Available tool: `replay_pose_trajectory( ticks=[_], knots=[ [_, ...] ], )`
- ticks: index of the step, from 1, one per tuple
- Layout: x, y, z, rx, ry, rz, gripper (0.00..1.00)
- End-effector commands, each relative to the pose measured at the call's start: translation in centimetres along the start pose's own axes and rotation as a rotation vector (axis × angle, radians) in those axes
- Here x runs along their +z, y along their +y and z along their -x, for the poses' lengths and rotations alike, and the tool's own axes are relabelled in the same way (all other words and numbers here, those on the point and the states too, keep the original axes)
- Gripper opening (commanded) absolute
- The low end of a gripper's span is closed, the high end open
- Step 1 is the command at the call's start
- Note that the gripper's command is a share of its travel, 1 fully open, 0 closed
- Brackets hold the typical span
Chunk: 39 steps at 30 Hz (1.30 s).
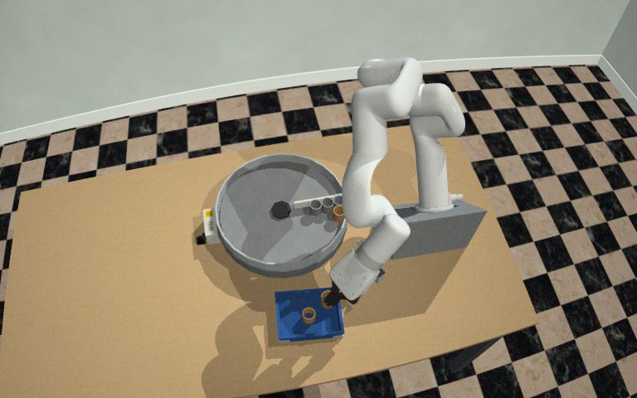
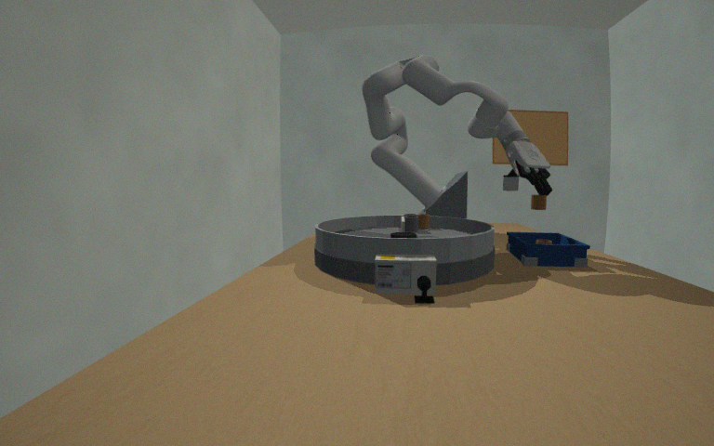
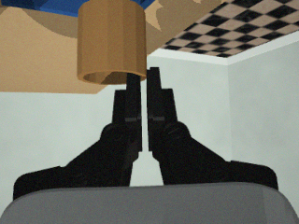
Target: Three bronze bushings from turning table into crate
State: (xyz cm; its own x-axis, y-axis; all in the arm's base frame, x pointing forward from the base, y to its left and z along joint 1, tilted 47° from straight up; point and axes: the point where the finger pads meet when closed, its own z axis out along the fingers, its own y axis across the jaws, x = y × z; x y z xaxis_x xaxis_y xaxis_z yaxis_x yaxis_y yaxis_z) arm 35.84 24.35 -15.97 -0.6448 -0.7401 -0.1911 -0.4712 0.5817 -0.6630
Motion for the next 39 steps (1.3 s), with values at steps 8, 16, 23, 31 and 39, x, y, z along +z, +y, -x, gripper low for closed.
replay_pose_trajectory(
  ticks=[8,16,23,31,39],
  knots=[
    [0.0,0.0,0.2,0.002,-0.003,0.001,0.00],
    [0.0,0.1,0.4,0.002,-0.003,0.001,0.00],
    [0.0,0.1,0.4,0.002,-0.003,0.001,0.00],
    [0.3,0.1,0.1,0.002,-0.003,0.001,0.00],
    [3.4,0.1,-2.4,0.002,-0.003,0.001,0.00]
  ],
)
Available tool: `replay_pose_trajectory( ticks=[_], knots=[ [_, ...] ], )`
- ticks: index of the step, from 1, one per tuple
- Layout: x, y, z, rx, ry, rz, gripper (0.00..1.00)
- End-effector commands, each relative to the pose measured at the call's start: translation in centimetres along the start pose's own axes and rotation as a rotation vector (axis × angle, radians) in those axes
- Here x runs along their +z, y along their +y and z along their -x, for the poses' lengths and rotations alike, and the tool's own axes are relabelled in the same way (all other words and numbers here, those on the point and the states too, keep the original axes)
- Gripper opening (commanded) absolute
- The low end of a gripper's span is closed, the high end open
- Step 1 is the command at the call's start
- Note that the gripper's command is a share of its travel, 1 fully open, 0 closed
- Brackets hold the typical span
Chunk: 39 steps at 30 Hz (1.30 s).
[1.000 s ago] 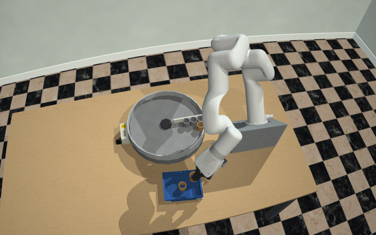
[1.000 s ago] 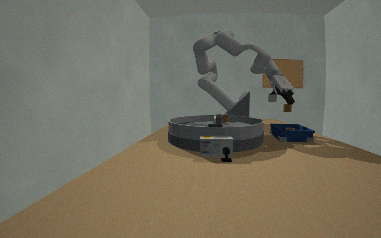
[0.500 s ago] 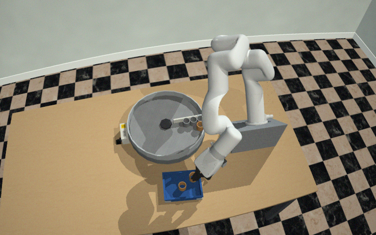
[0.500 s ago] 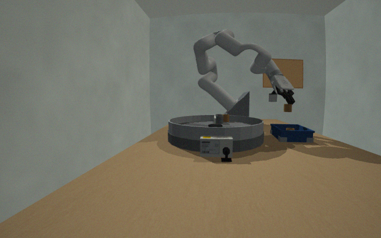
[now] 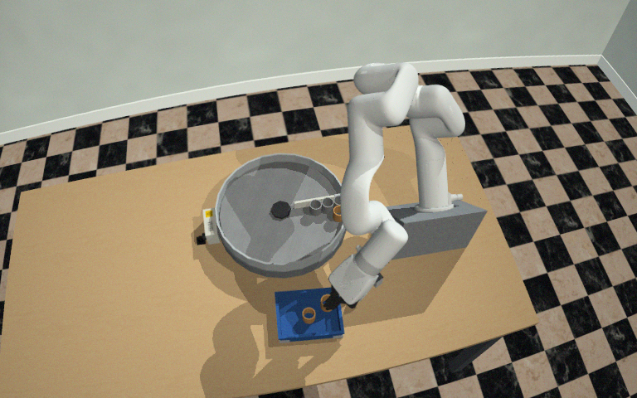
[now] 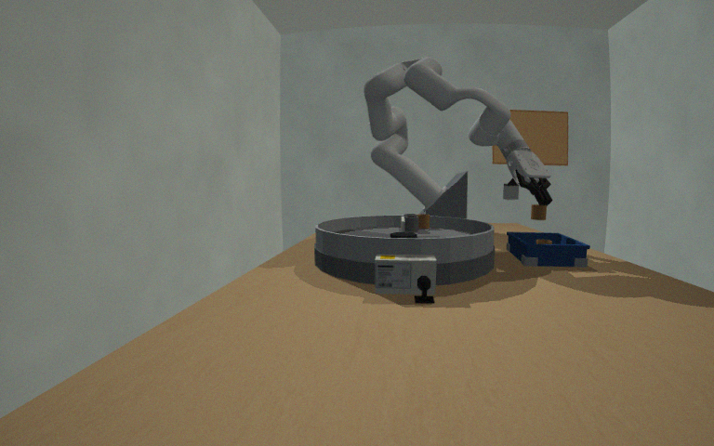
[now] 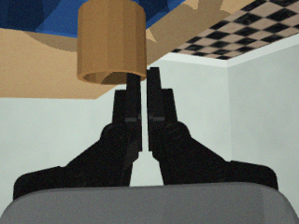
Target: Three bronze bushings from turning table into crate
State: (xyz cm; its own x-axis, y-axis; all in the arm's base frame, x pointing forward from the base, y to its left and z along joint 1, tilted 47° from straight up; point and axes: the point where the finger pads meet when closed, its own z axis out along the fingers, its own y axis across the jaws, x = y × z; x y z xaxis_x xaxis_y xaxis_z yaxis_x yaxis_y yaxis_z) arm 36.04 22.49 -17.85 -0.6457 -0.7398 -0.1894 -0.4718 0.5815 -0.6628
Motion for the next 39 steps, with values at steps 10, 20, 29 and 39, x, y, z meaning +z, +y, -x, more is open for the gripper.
replay_pose_trajectory(
  ticks=[10,20,29,39],
  knots=[
    [2.8,0.0,-2.1,0.002,-0.005,0.000,0.00],
    [2.8,0.0,-2.1,0.002,-0.005,0.000,0.00],
    [3.0,0.0,-2.2,0.002,-0.005,0.000,0.00],
    [3.7,0.0,-2.8,0.002,-0.005,0.000,0.00]
  ],
)
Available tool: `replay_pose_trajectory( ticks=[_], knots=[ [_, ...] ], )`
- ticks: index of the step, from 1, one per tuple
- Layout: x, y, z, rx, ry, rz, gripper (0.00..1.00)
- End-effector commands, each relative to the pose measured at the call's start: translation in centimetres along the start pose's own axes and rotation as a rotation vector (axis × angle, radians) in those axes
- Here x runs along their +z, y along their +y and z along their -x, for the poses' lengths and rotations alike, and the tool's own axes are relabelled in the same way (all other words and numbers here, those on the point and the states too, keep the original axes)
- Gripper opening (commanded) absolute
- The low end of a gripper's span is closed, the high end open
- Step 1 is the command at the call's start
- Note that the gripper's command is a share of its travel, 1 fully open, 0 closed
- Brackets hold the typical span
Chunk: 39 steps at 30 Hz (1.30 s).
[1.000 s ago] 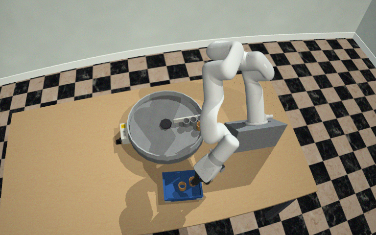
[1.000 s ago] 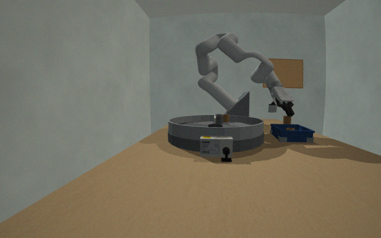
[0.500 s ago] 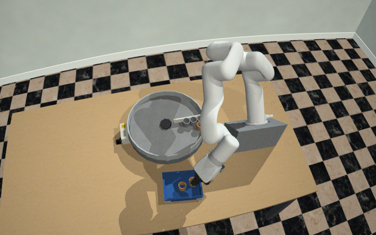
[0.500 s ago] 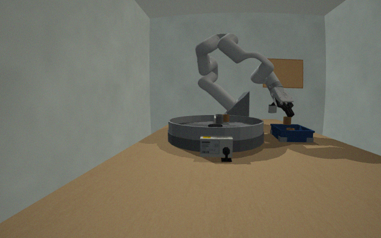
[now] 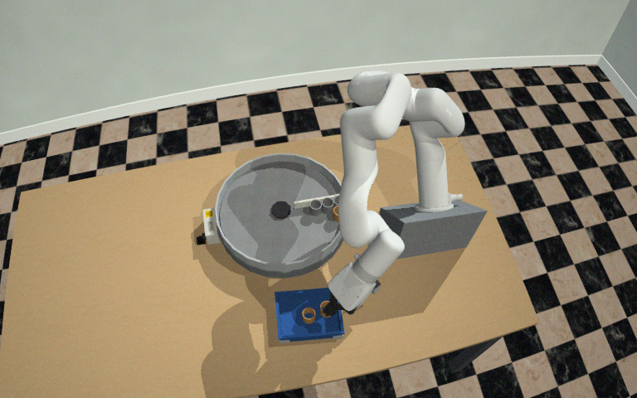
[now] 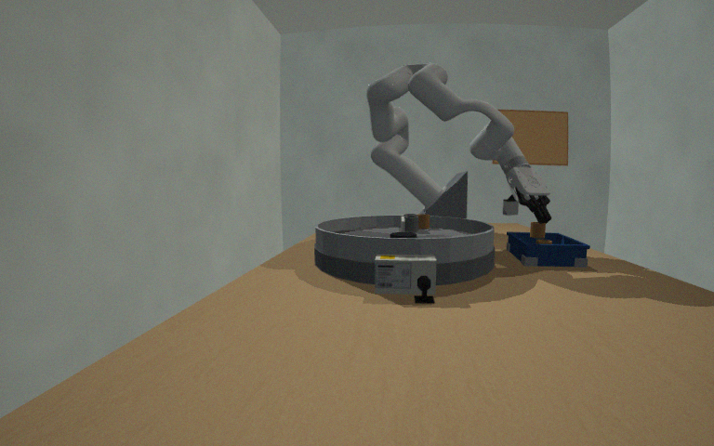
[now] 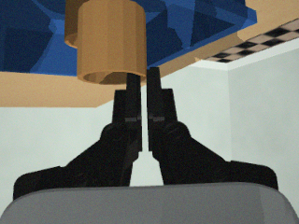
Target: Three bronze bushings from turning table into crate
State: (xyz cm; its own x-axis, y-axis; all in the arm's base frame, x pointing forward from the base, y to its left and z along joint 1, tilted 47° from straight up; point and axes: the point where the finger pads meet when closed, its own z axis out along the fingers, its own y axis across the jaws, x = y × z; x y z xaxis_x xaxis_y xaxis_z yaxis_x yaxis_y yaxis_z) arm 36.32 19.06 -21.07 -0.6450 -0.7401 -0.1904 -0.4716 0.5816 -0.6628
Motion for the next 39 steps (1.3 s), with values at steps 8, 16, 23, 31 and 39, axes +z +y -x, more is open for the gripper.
replay_pose_trajectory(
  ticks=[8,16,23,31,39],
  knots=[
    [1.1,0.0,-0.7,0.002,-0.004,0.000,0.00],
    [2.0,0.0,-1.5,0.002,-0.004,0.000,0.00],
    [2.4,0.0,-1.8,0.002,-0.004,0.000,0.00],
    [2.4,0.0,-1.8,0.002,-0.004,0.000,0.00],
    [2.4,0.0,-1.8,0.002,-0.004,0.000,0.00]
  ],
)
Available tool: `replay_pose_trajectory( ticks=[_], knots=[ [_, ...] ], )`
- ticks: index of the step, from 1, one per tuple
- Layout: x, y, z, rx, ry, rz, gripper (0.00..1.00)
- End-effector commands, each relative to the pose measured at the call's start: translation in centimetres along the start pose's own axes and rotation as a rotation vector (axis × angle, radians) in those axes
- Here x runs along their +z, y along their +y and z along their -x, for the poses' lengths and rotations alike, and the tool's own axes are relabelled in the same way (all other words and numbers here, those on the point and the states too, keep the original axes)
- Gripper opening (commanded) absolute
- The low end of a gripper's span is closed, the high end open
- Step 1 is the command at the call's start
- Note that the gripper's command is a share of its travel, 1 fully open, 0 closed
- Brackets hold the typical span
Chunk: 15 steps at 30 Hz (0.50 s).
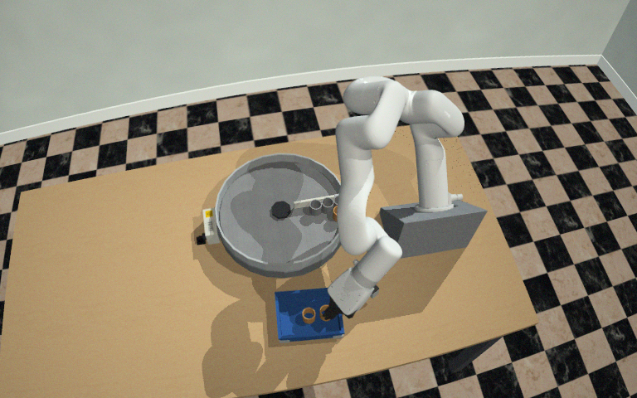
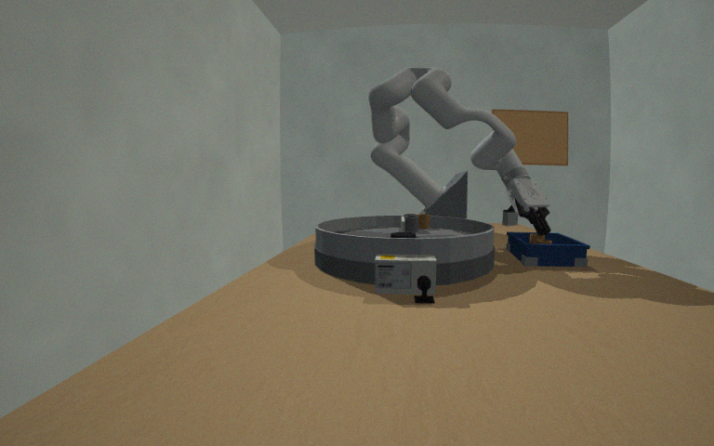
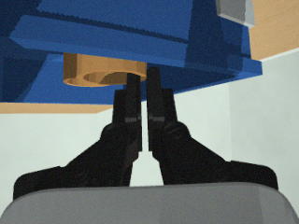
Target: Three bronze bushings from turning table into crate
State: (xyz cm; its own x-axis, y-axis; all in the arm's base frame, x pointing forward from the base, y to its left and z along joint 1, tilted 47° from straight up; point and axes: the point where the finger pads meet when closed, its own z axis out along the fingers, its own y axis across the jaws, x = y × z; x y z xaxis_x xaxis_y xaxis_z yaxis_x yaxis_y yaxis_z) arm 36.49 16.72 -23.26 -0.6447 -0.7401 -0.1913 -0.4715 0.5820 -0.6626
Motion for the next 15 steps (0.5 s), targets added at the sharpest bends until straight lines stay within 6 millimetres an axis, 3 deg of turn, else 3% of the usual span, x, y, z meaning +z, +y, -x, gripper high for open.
replay_pose_trajectory(
  ticks=[1,15],
  knots=[
    [-0.05,0.00,0.21,0.001,-0.003,0.000,0.00],
    [0.10,0.00,0.09,0.001,-0.003,0.000,0.00]
  ],
)
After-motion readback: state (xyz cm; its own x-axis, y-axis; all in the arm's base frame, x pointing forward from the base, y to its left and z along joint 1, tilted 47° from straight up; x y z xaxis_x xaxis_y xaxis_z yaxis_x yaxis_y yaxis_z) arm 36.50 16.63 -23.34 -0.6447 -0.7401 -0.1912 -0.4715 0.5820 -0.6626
